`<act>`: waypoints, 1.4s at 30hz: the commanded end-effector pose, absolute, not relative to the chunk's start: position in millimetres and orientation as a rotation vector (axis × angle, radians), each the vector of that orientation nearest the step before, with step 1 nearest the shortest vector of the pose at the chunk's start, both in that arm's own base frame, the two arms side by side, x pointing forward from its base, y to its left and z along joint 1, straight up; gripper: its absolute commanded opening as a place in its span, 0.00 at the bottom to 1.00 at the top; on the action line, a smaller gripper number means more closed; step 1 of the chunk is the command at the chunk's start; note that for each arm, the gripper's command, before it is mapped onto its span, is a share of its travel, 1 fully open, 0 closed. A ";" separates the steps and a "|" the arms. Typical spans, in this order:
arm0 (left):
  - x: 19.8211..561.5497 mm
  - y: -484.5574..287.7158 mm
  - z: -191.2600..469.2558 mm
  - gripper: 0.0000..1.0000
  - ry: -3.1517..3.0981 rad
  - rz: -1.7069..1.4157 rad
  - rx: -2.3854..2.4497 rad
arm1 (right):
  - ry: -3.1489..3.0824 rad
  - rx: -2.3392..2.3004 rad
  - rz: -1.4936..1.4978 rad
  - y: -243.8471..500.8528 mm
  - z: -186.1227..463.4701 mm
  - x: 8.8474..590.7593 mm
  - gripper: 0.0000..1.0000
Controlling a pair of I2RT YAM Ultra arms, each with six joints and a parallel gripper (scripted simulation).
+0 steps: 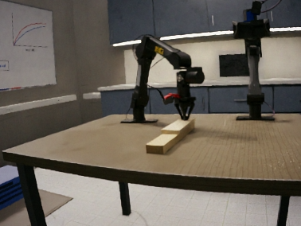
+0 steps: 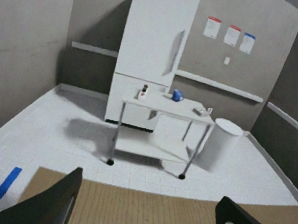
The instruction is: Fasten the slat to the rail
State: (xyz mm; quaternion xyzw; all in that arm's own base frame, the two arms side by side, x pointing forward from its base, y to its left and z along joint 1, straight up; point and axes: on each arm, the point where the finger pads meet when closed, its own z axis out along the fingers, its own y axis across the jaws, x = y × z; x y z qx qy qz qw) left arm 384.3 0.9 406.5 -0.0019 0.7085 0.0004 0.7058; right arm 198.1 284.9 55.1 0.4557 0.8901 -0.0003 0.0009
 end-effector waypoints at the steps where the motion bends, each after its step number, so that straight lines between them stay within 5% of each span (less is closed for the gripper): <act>1: 383.3 0.9 411.1 1.00 1.562 0.001 -0.004 | 2.793 1.430 0.017 286.4 58.3 199.2 0.34; 21: 383.3 0.9 411.1 1.00 1.562 0.001 -0.004 | 3.133 0.074 0.017 287.4 64.8 198.9 0.34; 42: 383.3 0.9 411.1 1.00 1.562 0.001 -0.004 | 2.834 -1.331 0.010 288.2 68.1 198.4 0.34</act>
